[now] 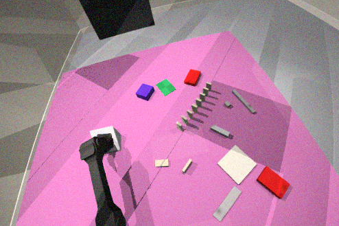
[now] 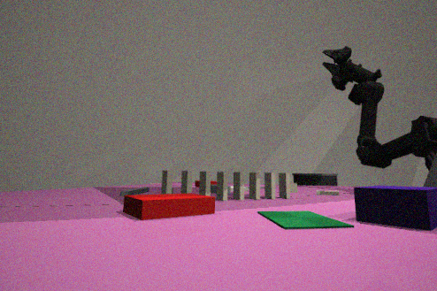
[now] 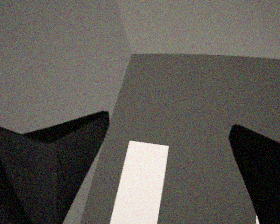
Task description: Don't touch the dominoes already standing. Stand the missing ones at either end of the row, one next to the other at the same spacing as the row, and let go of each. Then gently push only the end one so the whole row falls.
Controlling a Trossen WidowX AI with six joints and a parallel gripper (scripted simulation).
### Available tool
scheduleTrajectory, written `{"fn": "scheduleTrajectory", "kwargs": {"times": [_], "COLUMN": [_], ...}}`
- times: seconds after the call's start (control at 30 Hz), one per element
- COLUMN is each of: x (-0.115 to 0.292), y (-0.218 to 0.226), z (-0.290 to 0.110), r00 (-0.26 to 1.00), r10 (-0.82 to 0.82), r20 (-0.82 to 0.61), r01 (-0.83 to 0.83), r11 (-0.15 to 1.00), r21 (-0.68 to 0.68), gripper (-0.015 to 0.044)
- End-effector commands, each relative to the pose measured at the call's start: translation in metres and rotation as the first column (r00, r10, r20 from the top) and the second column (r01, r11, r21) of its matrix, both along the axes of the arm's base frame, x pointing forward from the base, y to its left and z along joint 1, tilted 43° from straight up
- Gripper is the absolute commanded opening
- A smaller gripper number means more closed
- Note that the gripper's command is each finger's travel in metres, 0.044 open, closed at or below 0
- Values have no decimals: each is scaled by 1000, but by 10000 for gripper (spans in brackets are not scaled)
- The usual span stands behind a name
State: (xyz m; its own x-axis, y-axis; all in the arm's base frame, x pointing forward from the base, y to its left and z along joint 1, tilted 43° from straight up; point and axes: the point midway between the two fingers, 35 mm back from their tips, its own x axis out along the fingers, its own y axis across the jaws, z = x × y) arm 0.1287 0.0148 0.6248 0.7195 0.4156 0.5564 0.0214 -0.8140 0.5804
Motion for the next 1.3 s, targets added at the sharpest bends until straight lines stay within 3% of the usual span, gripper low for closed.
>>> {"fn": "scheduleTrajectory", "kwargs": {"times": [0.0, 0.13, 0.3, 0.4, 0.63, 0.73, 0.87, 1.03, 1.17, 1.27], "x": [-1, -19, -22, -15, 17, 40, 76, 118, 144, 154], "y": [2, 48, 116, 132, 185, 199, 204, 190, 167, 151], "z": [0, -7, -35, -43, -99, -133, -184, -249, -300, -325], "r00": [1000, 984, 926, 907, 857, 842, 842, 875, 921, 945], "r10": [-7, -123, -224, -245, -236, -219, -182, -126, -88, -82], "r20": [6, 129, 306, 342, 458, 492, 508, 467, 378, 316], "r01": [7, 151, 360, 407, 514, 528, 486, 355, 214, 138], "r11": [1000, 960, 768, 716, 365, 152, -152, -490, -697, -777], "r21": [-11, -235, -530, -567, -776, -835, -860, -796, -684, -615], "gripper": [426, 440, 440, 440, 440, 440, 440, 440, 440, 440]}}
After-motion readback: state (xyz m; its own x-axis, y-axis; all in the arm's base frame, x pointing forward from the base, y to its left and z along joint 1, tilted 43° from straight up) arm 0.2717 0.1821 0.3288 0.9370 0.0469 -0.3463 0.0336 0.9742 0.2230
